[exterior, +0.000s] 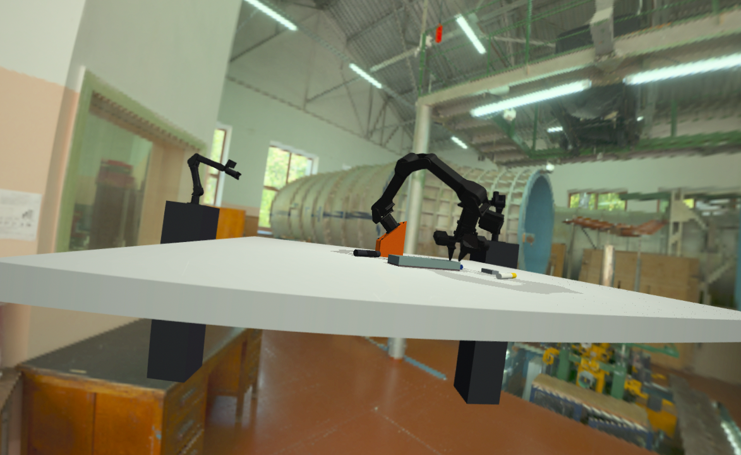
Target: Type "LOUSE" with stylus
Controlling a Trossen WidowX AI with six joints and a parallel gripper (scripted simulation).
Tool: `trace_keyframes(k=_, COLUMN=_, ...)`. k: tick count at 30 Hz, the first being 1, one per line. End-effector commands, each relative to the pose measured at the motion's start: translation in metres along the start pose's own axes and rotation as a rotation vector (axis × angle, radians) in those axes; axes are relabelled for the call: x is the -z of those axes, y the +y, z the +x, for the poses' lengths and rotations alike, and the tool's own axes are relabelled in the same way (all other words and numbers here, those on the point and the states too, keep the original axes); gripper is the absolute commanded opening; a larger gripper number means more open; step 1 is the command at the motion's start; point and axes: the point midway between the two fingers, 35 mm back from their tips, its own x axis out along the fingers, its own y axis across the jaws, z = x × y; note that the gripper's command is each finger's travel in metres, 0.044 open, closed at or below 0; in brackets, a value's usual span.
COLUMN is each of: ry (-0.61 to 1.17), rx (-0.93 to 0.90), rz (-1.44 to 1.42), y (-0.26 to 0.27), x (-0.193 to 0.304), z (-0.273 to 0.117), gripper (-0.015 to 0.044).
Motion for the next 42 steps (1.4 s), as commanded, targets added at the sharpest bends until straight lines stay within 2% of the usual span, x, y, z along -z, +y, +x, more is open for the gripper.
trace_keyframes(k=1, ry=-0.002, rx=0.003, rz=-0.004, y=0.000, x=-0.002, z=0.004, gripper=0.0150)
trace_keyframes(k=19, ry=-0.002, rx=0.004, rz=-0.004, y=0.000, x=-0.009, z=0.016, gripper=0.0150)
trace_keyframes(k=24, ry=0.000, rx=0.001, rz=0.001, y=0.000, x=-0.008, z=0.014, gripper=0.0019)
trace_keyframes(k=26, ry=0.000, rx=0.001, rz=0.001, y=0.000, x=-0.008, z=0.014, gripper=0.0005)
trace_keyframes(k=35, ry=0.000, rx=0.001, rz=0.001, y=0.000, x=-0.006, z=0.010, gripper=0.0000)
trace_keyframes(k=42, ry=0.001, rx=0.001, rz=-0.001, y=0.000, x=0.016, z=-0.028, gripper=0.0000)
